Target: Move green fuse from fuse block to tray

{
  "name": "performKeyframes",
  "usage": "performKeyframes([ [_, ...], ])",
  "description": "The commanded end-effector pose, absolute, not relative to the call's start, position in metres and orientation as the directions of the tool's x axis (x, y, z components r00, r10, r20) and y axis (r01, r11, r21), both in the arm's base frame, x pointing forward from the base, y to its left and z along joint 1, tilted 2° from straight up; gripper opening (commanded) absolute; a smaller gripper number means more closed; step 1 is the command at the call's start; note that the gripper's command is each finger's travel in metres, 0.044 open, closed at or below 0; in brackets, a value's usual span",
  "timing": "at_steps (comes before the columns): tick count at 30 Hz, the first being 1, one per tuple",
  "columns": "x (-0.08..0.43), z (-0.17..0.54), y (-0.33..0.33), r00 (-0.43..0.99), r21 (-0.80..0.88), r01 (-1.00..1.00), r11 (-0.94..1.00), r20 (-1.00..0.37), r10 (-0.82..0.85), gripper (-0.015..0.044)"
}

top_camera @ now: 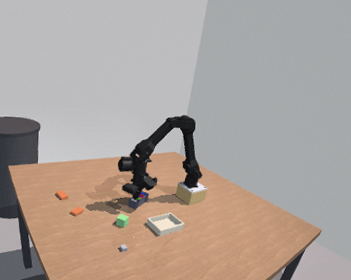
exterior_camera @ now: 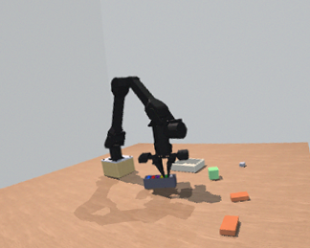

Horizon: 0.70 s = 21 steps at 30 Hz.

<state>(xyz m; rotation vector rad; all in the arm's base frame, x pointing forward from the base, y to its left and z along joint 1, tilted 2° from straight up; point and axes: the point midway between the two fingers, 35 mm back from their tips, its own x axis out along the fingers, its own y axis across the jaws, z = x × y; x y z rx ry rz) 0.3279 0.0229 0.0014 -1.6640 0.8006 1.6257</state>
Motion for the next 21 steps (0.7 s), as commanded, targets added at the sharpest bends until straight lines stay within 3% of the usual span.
performKeyframes([
  [1, 0.3273, 0.0004, 0.0237, 0.035, -0.046, -0.808, -0.588, -0.999, 0.03, 0.0064],
  [11, 0.3279, 0.0013, 0.0229, 0.036, -0.044, -0.807, -0.589, -0.999, 0.025, 0.0],
  [21, 0.3279, 0.004, 0.0228, 0.036, -0.044, -0.807, -0.588, -0.999, 0.026, 0.0],
])
